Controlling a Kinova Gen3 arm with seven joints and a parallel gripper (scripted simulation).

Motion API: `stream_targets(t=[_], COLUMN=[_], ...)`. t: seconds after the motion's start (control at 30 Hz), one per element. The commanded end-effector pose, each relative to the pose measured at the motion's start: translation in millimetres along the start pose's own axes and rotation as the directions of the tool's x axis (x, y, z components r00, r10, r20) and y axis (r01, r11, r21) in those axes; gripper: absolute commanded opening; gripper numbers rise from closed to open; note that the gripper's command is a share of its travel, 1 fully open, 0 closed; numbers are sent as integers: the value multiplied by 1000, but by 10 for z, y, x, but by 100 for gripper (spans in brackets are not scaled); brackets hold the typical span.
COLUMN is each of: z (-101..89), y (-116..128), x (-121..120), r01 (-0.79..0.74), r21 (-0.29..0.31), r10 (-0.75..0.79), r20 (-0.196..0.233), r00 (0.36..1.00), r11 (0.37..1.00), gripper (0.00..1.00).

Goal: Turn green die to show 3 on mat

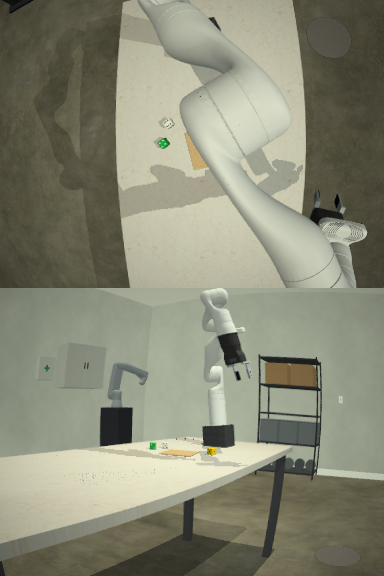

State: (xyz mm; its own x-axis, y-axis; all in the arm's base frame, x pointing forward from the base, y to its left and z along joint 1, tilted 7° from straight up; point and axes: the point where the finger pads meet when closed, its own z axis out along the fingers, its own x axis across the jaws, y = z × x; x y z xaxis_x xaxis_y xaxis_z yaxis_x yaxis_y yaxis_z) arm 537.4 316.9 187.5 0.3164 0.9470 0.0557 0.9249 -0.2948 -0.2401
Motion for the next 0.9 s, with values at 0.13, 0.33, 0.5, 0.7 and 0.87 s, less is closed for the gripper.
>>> stream_targets(t=[0.13, 0.33, 0.5, 0.7, 0.87], z=[-15, -15, -15, -14, -6], y=[-3, -3, -3, 14, 113], x=[5, 5, 5, -11, -111], r01=[1, 1, 1, 1, -1], r21=[-2, -2, -2, -4, -14], r10=[-1, -1, -1, -1, 1], r20=[-2, -2, -2, -2, -4], r00=[1000, 1000, 1000, 1000, 1000], r11=[1000, 1000, 1000, 1000, 1000], gripper=[100, 100, 100, 100, 100])
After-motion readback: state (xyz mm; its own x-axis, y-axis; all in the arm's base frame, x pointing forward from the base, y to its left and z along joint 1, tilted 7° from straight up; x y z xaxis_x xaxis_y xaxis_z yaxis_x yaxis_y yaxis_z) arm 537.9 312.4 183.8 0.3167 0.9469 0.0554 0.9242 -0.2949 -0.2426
